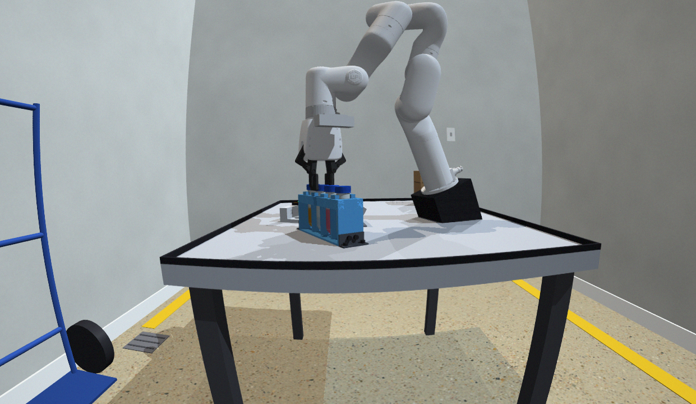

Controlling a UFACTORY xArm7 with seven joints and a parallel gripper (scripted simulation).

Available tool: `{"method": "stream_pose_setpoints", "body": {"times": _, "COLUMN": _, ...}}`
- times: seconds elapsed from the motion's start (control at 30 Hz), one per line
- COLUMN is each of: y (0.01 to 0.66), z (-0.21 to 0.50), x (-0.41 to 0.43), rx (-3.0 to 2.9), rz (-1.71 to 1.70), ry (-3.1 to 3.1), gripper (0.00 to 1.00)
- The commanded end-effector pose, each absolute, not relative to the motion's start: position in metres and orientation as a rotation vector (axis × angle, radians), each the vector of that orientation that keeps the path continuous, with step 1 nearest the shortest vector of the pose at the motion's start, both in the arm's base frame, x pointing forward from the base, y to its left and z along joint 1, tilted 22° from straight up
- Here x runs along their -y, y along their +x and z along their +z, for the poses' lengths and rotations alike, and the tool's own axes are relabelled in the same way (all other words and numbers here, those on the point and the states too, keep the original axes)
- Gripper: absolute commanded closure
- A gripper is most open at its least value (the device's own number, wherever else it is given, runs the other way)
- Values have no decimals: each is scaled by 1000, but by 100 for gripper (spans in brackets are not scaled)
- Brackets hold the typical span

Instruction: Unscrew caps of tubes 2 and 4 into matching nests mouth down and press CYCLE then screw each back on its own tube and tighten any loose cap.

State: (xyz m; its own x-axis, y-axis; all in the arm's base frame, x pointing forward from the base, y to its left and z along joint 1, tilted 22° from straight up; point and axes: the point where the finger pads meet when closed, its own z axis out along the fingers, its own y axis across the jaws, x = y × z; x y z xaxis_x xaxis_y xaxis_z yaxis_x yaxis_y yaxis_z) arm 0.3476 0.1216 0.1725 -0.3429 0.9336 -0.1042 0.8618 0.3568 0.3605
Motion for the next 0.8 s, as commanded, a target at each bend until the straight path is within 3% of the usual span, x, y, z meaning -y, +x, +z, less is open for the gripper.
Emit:
{"method": "stream_pose_setpoints", "body": {"times": 0.0, "y": 348, "z": 173, "x": -122, "rx": -2239, "rz": 374, "ry": 1735, "gripper": 100}}
{"method": "stream_pose_setpoints", "body": {"times": 0.47, "y": 348, "z": 173, "x": -122, "rx": -2098, "rz": 410, "ry": 1930, "gripper": 100}}
{"method": "stream_pose_setpoints", "body": {"times": 0.5, "y": 348, "z": 173, "x": -122, "rx": -2098, "rz": 410, "ry": 1930, "gripper": 54}}
{"method": "stream_pose_setpoints", "body": {"times": 0.77, "y": 348, "z": 173, "x": -122, "rx": -2098, "rz": 410, "ry": 1930, "gripper": 54}}
